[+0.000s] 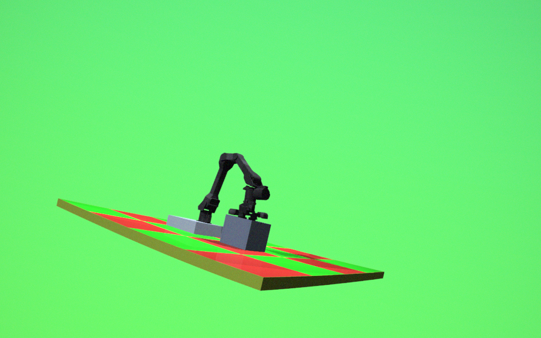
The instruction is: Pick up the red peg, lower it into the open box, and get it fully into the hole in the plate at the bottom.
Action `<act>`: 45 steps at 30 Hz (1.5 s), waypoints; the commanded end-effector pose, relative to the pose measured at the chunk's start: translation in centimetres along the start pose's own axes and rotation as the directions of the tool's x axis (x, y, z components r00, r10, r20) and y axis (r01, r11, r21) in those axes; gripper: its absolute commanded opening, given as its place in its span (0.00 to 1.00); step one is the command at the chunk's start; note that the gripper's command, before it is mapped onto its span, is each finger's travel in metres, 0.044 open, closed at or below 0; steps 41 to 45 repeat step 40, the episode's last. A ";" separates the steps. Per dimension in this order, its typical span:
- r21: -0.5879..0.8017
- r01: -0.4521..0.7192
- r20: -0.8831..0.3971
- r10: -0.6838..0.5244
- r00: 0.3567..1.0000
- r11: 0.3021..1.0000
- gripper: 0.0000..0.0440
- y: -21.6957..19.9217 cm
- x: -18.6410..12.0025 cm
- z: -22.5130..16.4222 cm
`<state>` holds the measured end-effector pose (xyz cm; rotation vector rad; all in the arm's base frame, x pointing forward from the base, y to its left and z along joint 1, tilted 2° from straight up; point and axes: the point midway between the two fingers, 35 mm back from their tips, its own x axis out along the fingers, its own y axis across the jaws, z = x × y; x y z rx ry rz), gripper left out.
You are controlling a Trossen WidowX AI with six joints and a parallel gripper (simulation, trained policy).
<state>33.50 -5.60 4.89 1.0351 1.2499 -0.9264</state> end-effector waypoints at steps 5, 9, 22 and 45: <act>-0.021 0.030 -0.031 -0.030 0.999 0.999 0.24 0.1 0.8 -0.1; -0.016 0.023 -0.054 -0.024 0.998 1.000 0.26 0.3 0.4 0.4; 0.032 -0.071 -0.177 0.075 0.981 0.997 0.43 1.9 -2.8 1.4; 0.067 -0.223 -0.254 0.233 0.939 0.972 0.52 4.0 -7.3 3.5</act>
